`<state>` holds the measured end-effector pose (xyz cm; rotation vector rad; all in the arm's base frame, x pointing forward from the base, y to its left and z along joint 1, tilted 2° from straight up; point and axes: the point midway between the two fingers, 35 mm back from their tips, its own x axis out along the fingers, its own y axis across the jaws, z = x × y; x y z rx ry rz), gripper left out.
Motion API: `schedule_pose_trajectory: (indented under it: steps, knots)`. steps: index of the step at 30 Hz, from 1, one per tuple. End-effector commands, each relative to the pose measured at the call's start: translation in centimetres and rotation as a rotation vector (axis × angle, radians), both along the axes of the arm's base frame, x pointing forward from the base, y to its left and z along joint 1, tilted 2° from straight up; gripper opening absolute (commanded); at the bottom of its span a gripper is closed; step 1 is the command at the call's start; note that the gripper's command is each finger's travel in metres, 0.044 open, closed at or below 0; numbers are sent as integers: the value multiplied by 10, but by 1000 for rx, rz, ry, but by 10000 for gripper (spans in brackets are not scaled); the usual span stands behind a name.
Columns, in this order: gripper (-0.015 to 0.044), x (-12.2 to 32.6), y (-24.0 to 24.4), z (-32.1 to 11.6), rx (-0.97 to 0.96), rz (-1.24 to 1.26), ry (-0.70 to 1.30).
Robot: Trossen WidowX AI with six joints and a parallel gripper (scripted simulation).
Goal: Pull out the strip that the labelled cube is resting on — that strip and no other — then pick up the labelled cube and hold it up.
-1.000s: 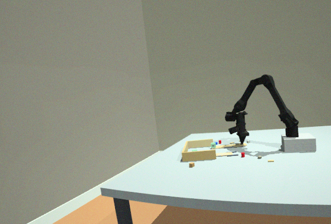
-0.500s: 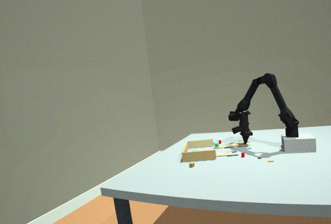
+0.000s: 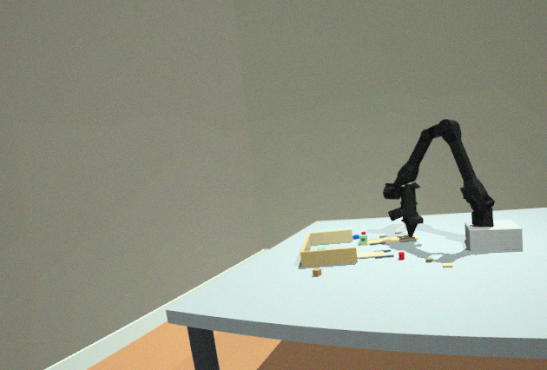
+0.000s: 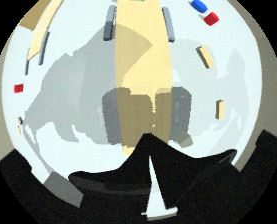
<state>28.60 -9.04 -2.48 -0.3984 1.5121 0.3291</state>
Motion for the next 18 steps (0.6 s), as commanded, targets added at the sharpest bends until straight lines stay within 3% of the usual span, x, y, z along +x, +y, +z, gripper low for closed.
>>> schedule_pose_trajectory:
  steps: [1,6,11,15,18]
  knots:
    - [0,-12,-2,-5,1,0,23]
    - [0,-16,-3,-5,1,0,24]
    - [0,-7,-2,39,1,0,21]
    - [0,-7,-2,42,1,0,22]
    - [79,0,2,42,4,-83,18]
